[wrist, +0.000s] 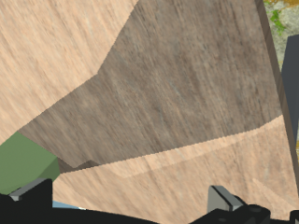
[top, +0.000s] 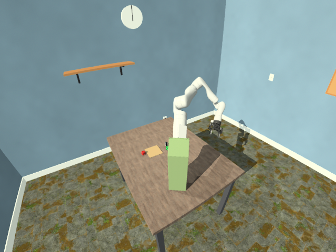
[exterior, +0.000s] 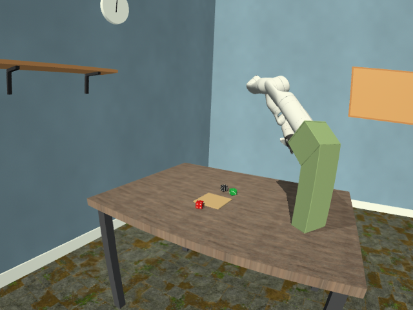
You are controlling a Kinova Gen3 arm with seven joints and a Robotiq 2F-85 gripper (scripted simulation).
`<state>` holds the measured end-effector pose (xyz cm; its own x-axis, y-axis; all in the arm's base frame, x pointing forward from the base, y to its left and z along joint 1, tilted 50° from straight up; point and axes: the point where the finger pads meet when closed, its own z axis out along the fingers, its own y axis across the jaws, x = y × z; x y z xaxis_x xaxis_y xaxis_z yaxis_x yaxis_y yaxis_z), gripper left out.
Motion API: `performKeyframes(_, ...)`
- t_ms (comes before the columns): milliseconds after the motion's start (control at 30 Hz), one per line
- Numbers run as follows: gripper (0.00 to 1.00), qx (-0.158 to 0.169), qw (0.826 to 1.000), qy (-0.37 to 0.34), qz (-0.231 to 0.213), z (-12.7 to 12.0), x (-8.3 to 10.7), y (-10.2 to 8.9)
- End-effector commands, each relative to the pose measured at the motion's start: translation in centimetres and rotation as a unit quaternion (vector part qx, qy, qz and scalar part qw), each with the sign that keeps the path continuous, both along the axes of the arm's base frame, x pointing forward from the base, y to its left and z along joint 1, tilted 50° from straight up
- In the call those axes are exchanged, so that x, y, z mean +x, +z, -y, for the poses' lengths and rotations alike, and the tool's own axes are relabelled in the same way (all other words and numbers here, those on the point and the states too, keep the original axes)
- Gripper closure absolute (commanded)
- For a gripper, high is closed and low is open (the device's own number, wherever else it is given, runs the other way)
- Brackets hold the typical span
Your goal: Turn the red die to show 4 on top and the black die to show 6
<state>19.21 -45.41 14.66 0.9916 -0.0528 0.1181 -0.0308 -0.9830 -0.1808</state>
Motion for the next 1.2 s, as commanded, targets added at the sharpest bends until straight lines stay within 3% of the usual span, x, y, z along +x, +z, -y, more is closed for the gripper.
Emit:
performKeyframes(0, 0.00, -0.011, 1.000, 0.022, -0.002, -0.9, 1.6, -0.2)
performKeyframes(300, 0.00, -0.081, 0.990, 0.113, -0.020, -2.9, 6.1, -1.8)
performKeyframes(367, 0.00, -0.081, 0.990, 0.113, -0.020, -2.9, 6.1, -1.8)
performKeyframes(533, 0.00, -0.133, 0.974, 0.181, -0.029, -4.7, 9.1, -2.6)
performKeyframes(700, 0.00, -0.190, 0.947, 0.257, -0.032, -7.1, 12.2, -3.0)
performKeyframes(867, 0.00, -0.250, 0.907, 0.338, -0.029, -10.0, 15.4, -2.9)
performKeyframes(933, 0.00, -0.250, 0.907, 0.338, -0.029, -10.0, 15.4, -2.9)
performKeyframes(1100, 0.00, -0.309, 0.855, 0.417, -0.018, -13.5, 18.3, -2.4)
performKeyframes(1133, 0.00, -0.309, 0.855, 0.417, -0.018, -13.5, 18.3, -2.4)
performKeyframes(1167, 0.00, -0.320, 0.843, 0.432, -0.015, -14.2, 18.8, -2.2)
